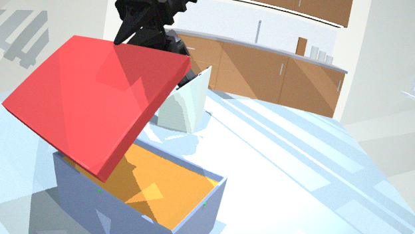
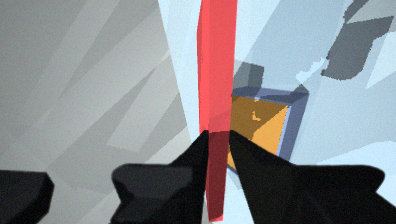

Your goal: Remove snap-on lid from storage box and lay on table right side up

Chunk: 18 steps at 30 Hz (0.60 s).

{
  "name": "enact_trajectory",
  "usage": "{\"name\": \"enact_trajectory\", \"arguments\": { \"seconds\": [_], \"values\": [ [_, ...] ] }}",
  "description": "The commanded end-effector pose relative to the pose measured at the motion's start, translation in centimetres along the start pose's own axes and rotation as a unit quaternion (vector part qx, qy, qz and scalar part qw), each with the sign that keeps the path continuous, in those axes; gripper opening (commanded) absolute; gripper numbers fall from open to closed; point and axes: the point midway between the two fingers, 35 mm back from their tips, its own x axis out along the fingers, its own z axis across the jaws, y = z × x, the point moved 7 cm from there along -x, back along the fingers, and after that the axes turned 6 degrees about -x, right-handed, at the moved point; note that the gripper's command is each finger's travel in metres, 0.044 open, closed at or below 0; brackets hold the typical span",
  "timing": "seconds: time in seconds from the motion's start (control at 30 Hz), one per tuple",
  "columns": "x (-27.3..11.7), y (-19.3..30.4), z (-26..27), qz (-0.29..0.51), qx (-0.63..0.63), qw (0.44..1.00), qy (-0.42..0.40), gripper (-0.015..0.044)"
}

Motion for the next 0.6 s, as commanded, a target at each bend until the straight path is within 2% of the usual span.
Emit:
{"name": "enact_trajectory", "arguments": {
  "seconds": [0.0, 0.57],
  "values": [
    [-0.1, -0.8, -0.2, 0.002, -0.002, 1.000, 0.000, 0.0000],
    [-0.3, -4.2, -0.7, 0.001, -0.003, 1.000, 0.000, 0.0000]
  ]
}}
